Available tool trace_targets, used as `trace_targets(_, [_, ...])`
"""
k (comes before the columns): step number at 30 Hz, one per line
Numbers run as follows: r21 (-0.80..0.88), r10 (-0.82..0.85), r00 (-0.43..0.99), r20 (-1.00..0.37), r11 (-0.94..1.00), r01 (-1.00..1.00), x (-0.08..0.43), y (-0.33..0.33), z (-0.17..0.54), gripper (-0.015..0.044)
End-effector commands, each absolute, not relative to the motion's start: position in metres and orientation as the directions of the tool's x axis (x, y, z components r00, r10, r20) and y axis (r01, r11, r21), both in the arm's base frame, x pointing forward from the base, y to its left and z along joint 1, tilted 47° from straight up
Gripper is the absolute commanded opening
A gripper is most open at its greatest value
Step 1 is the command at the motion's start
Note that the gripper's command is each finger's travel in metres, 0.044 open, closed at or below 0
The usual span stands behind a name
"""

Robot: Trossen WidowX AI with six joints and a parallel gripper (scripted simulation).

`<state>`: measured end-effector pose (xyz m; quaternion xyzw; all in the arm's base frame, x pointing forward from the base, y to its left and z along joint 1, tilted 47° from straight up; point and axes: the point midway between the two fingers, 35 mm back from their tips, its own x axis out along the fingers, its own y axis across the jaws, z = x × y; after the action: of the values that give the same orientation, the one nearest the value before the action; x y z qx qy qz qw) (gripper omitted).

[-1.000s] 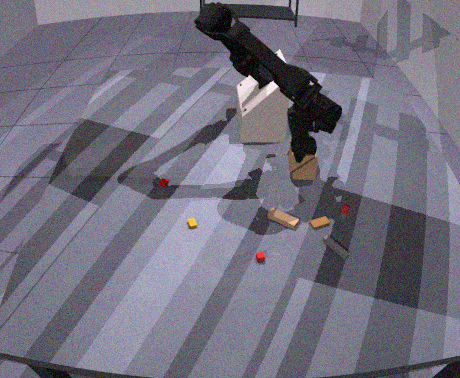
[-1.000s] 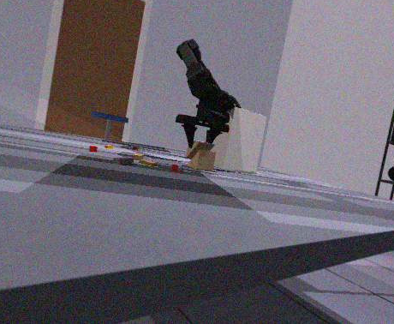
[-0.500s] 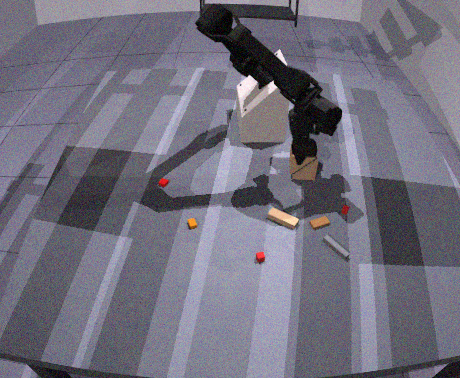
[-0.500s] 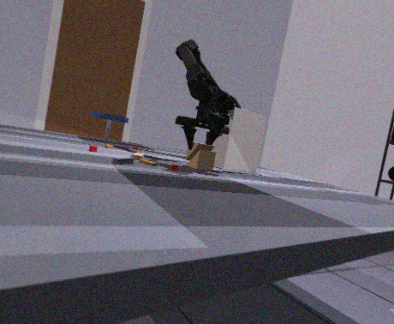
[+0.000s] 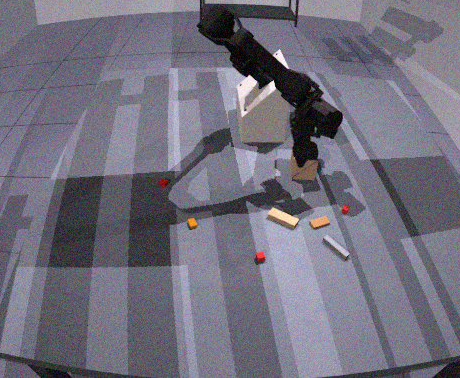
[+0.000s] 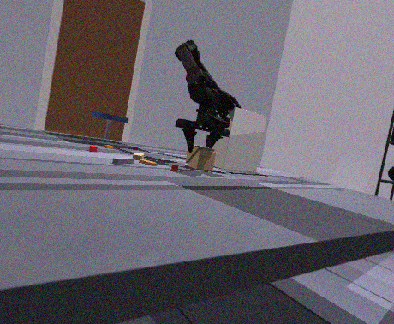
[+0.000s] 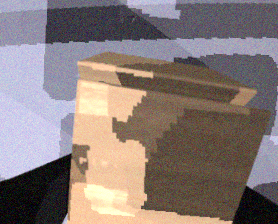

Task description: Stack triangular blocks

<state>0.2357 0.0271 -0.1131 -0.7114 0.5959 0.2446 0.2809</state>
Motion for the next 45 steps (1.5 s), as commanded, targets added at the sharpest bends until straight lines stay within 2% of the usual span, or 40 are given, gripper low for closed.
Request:
trace_targets(1, [-0.103, -0.714, 0.170, -0.679, -0.137, -0.985, 0.2352, 0.0251, -0.1162, 0.0000])
trace_targets(45, [-0.100, -0.713, 0.168, -0.680, -0.137, -0.986, 0.2349, 0.0229, -0.1210, 0.0000])
